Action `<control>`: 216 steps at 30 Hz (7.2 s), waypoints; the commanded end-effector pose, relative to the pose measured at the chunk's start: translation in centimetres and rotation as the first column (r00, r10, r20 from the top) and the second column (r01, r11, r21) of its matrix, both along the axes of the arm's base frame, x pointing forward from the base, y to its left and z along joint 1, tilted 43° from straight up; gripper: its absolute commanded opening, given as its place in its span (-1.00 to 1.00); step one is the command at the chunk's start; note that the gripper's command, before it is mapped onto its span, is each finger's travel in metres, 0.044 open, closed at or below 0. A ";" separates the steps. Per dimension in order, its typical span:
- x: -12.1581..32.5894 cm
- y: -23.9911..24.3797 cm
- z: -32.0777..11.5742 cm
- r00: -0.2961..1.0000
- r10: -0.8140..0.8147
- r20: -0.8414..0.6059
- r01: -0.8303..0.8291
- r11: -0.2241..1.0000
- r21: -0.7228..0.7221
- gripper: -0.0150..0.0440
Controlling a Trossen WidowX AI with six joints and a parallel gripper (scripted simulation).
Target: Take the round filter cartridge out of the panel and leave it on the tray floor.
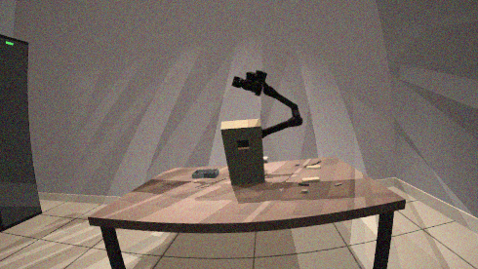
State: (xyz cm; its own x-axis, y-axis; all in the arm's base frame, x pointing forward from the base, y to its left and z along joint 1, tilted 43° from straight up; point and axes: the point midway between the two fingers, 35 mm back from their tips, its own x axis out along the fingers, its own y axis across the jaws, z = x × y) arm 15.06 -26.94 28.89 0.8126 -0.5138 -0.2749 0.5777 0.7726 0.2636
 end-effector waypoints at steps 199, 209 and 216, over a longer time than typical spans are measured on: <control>16.6 19.2 -18.5 0.512 0.853 -0.099 -0.850 0.520 0.084 -0.17; 16.6 19.2 -18.5 0.512 0.853 -0.099 -0.850 0.520 0.084 -0.17; 16.6 19.2 -18.5 0.512 0.853 -0.099 -0.850 0.520 0.084 -0.17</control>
